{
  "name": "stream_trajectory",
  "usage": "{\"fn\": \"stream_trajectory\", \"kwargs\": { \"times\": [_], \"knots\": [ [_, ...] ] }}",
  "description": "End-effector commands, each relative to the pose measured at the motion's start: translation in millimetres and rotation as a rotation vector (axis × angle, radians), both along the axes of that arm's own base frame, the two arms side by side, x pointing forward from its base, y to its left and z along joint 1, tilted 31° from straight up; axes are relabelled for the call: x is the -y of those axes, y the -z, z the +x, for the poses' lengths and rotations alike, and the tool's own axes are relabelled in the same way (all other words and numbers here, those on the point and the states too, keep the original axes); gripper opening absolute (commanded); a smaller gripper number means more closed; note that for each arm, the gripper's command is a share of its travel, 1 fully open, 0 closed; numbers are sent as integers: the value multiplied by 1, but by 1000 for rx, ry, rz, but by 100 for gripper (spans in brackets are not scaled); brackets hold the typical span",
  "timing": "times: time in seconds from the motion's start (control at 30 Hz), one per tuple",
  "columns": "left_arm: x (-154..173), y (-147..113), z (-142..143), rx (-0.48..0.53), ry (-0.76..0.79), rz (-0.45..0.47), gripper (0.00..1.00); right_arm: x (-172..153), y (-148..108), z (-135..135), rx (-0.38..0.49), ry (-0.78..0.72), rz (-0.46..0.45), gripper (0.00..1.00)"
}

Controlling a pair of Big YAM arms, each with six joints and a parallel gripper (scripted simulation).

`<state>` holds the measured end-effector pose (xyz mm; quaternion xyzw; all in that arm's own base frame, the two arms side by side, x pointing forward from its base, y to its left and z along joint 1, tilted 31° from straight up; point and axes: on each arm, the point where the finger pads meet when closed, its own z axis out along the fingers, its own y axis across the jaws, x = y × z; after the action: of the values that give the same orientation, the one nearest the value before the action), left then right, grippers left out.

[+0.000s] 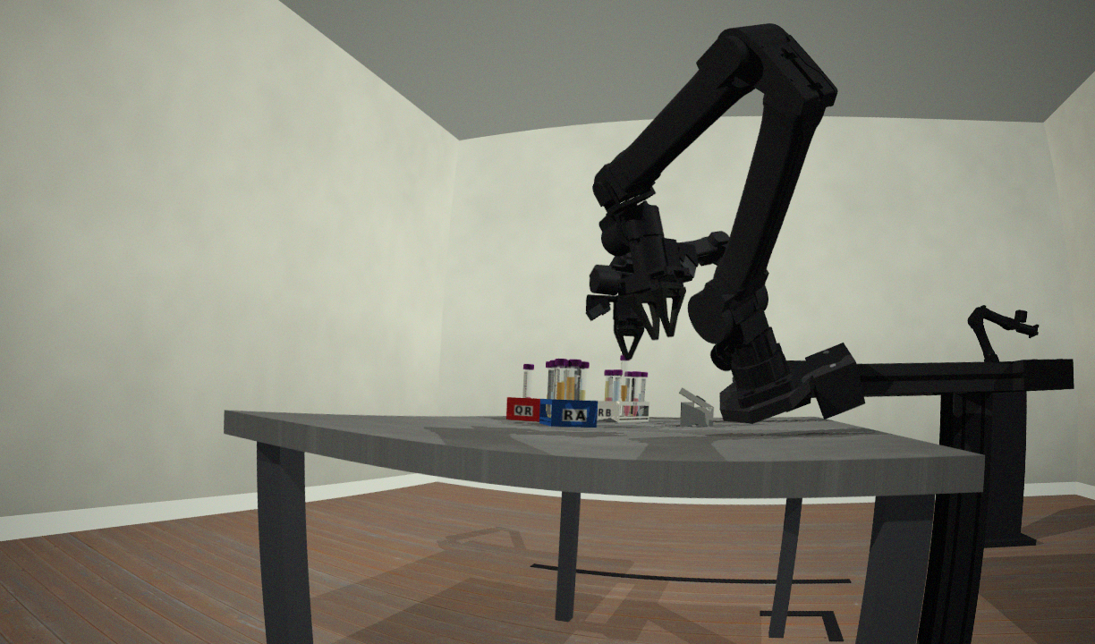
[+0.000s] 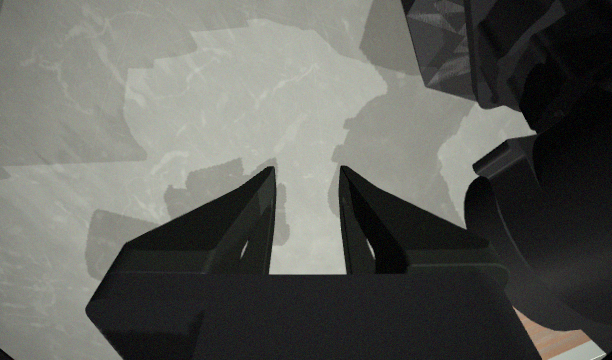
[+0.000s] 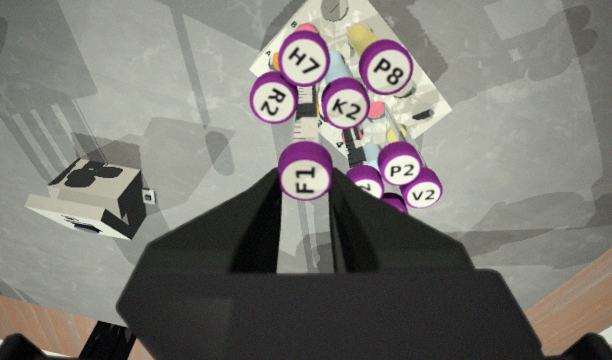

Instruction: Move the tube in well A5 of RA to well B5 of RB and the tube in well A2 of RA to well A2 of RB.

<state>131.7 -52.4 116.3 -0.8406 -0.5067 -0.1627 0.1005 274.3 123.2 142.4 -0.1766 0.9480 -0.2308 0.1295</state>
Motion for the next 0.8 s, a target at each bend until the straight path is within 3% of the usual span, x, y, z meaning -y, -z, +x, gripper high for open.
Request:
{"fn": "stream_trajectory", "kwargs": {
  "times": [0.0,0.77],
  "knots": [
    [6,-9,6,18,0,-20,30,5,1,1,6,0,2,0],
    [6,-9,6,18,0,-20,30,10,15,4,-9,0,-11,0]
  ]
}}
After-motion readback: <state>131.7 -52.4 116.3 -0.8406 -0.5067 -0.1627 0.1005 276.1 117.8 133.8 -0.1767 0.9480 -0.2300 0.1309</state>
